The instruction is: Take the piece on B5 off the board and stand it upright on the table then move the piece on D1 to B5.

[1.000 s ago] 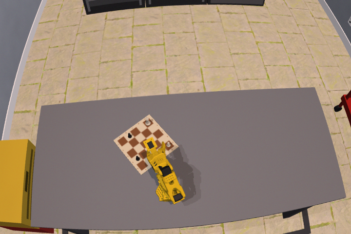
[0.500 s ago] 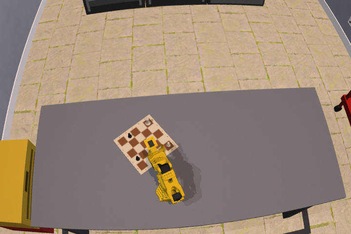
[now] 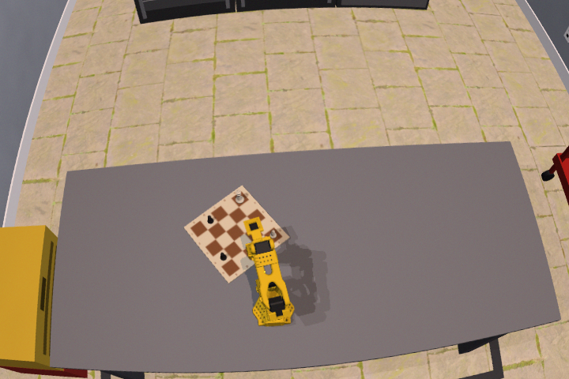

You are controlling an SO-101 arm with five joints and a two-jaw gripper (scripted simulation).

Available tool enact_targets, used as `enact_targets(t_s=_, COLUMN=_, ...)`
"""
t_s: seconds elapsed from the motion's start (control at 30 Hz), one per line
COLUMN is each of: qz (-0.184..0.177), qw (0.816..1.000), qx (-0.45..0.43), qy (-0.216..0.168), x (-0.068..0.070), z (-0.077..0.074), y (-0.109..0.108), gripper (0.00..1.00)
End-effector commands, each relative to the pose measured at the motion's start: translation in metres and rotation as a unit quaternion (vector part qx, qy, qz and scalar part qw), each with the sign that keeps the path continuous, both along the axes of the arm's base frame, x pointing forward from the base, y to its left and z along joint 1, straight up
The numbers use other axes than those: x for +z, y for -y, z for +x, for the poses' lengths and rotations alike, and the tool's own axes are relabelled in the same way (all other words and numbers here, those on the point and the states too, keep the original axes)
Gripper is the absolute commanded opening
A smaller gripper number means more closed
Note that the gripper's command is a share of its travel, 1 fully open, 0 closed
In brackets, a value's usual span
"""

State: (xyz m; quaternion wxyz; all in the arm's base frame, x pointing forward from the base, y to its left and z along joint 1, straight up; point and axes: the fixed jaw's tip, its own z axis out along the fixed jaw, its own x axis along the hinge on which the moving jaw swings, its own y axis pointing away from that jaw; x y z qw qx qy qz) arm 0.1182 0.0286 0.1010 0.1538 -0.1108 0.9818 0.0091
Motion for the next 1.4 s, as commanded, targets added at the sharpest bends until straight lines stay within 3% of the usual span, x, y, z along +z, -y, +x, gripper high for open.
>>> enact_targets(t_s=0.0, qz=-0.003, qw=1.000, qx=0.000, qy=-0.006, x=0.0014, z=0.0003, y=0.0014, gripper=0.00)
enact_targets(t_s=1.37, qz=-0.002, qw=1.000, qx=-0.003, qy=0.000, x=-0.0016, z=-0.0021, y=0.0029, gripper=0.00)
